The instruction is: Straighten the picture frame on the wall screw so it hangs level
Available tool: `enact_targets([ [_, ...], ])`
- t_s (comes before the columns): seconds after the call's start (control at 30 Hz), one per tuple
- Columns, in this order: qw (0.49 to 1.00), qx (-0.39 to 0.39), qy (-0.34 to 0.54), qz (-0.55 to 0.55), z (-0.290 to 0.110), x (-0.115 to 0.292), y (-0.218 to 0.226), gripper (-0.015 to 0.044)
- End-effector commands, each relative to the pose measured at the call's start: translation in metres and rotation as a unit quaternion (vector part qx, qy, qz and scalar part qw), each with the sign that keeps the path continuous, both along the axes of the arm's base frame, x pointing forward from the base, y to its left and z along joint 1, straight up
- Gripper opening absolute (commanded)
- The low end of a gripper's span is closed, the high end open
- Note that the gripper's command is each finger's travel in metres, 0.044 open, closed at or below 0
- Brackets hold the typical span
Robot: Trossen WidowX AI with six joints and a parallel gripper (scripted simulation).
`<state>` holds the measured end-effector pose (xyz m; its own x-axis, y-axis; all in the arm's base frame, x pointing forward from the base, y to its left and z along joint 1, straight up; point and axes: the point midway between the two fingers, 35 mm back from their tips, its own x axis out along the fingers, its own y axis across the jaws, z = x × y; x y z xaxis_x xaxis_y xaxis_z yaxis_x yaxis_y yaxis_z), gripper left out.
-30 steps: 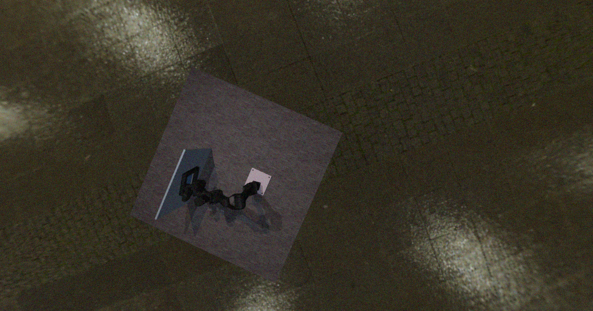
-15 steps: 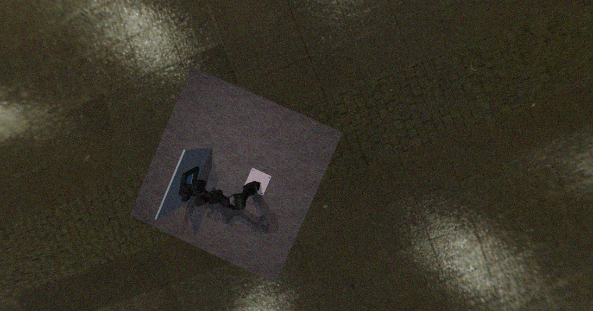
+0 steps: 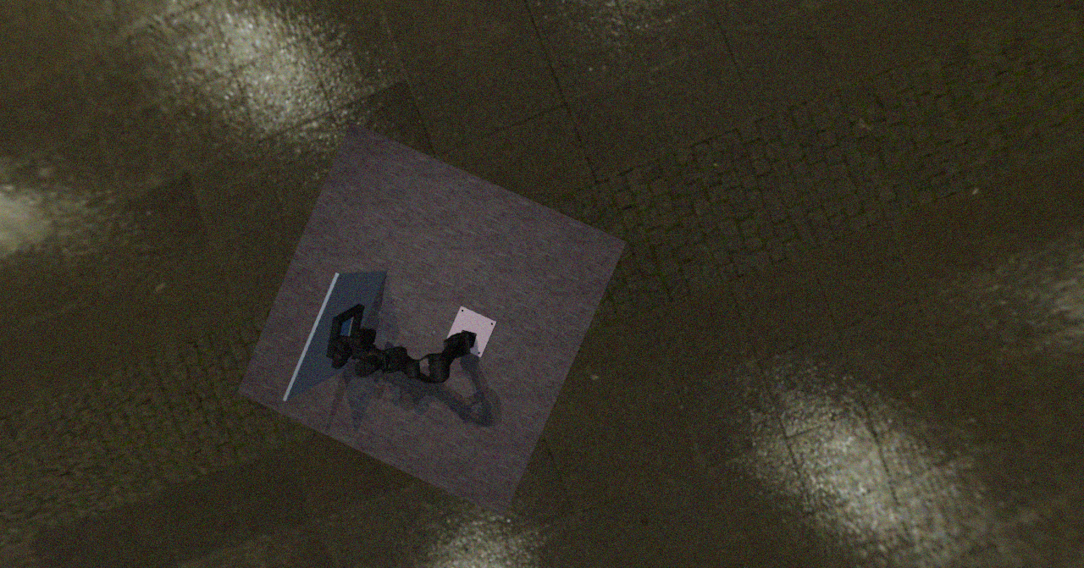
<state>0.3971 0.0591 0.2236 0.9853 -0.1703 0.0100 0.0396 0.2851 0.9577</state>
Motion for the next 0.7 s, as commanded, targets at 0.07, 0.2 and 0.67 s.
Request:
enact_targets([
  [0.07, 1.000, 0.005, -0.008, -0.002, 0.0044, 0.0002, -0.0007, 0.0000],
  [0.2, 1.000, 0.005, -0.008, -0.002, 0.0046, 0.0001, -0.0010, 0.0000],
  [0.67, 1.000, 0.005, -0.008, -0.002, 0.0044, -0.0001, -0.0026, 0.0000],
])
